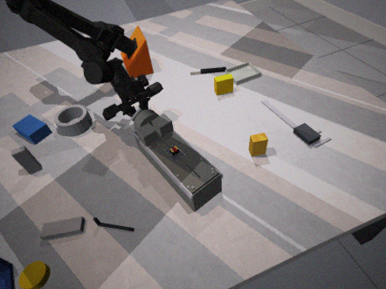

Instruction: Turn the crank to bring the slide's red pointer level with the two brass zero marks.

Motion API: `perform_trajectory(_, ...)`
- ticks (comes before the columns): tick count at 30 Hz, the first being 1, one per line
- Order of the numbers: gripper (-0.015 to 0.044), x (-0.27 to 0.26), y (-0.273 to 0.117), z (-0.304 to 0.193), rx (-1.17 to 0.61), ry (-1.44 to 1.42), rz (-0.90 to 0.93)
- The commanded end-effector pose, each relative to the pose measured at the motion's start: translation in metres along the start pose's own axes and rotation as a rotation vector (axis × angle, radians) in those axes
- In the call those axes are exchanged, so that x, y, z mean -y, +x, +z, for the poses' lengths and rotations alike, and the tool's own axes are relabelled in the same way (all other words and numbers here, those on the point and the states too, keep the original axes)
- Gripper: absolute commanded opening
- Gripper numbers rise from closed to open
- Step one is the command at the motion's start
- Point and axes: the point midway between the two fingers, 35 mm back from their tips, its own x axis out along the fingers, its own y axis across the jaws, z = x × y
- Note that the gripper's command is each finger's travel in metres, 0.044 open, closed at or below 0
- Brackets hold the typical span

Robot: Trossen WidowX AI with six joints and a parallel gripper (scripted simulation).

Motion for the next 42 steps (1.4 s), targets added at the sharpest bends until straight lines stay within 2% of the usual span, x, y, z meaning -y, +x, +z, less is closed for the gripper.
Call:
perform_trajectory(1,0.0,0.006,0.003,-0.003,-0.008,0.005,-0.009)
perform_trajectory(42,0.0,0.019,0.004,-0.003,-0.008,0.004,-0.009)
